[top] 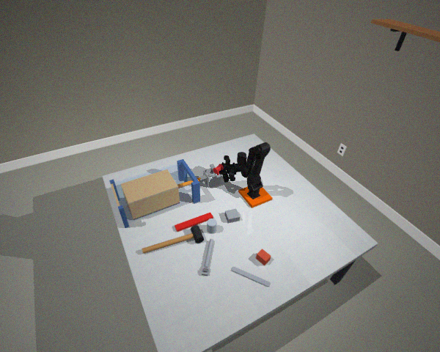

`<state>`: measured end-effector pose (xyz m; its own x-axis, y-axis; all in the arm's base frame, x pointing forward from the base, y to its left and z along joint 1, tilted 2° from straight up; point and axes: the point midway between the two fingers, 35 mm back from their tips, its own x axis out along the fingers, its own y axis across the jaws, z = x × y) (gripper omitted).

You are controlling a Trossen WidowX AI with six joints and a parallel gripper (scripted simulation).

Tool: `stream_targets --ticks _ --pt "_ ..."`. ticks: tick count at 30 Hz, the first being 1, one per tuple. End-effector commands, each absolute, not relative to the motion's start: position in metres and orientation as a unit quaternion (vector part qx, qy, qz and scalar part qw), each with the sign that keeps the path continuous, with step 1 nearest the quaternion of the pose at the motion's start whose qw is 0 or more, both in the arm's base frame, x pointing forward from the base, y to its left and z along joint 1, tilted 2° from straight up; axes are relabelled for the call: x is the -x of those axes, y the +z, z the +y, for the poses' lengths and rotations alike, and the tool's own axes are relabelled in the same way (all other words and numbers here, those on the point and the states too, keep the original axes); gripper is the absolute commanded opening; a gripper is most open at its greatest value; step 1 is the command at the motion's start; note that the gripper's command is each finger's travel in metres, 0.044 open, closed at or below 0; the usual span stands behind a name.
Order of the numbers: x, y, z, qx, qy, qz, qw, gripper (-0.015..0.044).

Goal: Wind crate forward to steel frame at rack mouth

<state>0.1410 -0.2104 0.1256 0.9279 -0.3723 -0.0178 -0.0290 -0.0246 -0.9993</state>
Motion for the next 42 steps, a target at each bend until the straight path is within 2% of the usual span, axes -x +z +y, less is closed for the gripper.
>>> stream_targets --ticks 1,42 --pt "-0.1409 0.1252 -0.2103 0.704 -0.126 0.142 0.684 0.0000" --pt "-0.1407 0.1182 -0.2102 0.704 -0.126 0.142 0.684 0.0000"
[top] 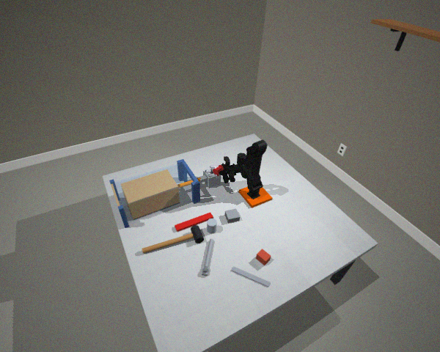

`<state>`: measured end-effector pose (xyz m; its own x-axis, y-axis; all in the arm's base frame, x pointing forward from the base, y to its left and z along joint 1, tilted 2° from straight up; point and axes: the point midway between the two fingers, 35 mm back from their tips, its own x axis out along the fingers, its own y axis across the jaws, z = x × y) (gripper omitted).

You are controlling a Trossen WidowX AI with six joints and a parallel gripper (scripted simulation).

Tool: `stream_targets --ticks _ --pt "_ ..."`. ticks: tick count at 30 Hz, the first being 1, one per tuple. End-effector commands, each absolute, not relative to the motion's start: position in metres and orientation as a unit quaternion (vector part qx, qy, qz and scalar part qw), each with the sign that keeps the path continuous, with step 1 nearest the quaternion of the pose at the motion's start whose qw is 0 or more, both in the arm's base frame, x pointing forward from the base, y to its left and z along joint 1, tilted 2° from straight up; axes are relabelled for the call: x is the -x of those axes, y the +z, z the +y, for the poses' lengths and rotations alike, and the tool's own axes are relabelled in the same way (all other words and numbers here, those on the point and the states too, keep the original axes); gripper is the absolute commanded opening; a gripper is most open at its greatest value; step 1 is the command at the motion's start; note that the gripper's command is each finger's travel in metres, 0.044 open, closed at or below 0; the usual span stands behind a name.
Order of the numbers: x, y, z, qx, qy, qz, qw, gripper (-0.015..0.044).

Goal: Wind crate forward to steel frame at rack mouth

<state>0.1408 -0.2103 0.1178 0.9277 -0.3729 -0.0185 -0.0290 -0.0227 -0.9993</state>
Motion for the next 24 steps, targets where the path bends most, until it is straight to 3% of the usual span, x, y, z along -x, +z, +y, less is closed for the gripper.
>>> stream_targets --ticks 1,9,18,24 --pt "-0.1407 0.1182 -0.2102 0.704 -0.126 0.142 0.684 0.0000" --pt "-0.1407 0.1168 -0.2102 0.704 -0.126 0.142 0.684 0.0000" --pt "-0.1408 0.1169 -0.2103 0.704 -0.126 0.143 0.685 0.0236" --pt "-0.1408 0.1169 -0.2103 0.704 -0.126 0.143 0.685 0.0240"
